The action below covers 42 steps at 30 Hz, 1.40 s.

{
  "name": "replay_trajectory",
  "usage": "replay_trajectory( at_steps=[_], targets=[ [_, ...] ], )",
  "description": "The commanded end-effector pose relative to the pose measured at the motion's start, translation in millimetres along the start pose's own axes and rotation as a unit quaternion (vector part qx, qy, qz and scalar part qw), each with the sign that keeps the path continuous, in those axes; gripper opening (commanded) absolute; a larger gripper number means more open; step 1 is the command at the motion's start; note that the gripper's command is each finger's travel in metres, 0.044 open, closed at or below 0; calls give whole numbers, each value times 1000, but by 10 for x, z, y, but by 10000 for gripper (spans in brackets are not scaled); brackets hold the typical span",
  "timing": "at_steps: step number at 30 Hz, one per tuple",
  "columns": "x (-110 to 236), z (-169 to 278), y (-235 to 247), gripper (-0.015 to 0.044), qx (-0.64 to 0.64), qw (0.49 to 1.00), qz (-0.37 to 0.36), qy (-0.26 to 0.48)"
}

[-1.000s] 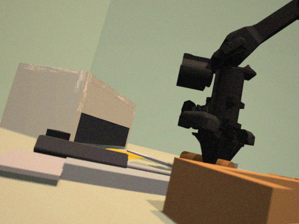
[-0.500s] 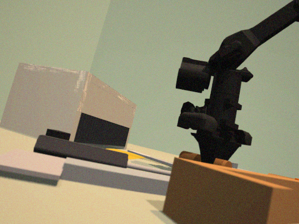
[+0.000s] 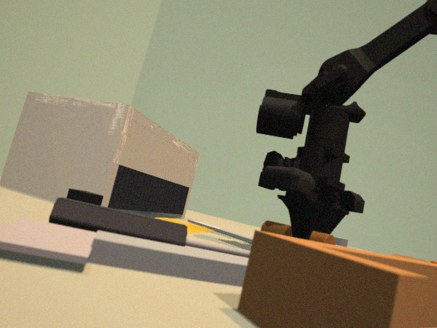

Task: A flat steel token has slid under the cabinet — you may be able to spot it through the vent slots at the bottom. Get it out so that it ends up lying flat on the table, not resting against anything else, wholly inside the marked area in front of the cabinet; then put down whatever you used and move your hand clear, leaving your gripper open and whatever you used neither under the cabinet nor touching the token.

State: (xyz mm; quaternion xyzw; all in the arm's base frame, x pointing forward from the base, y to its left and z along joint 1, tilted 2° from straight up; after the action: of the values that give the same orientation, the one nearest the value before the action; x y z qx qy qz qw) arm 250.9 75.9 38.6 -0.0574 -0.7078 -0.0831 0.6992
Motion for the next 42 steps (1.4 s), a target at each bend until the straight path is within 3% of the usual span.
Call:
replay_trajectory(
  at_steps=[1,42],
  targets=[
    [10,-37,-36,0,0,1000,0,-2],
    [11,-173,-429,0,0,1000,2,-3]
  ],
)
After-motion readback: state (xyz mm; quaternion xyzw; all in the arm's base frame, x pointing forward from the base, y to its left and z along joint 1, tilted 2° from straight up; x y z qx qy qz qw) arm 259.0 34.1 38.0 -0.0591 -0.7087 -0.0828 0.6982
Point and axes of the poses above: the point midway between the two fingers, 35 mm back from their tips, its own x axis back along the fingers, its own y axis across the jaws, z = x × y, the point moved 2 cm from there along x, back along the fingers, and after that the axes turned 12 degrees about x, right-handed, at the moved point
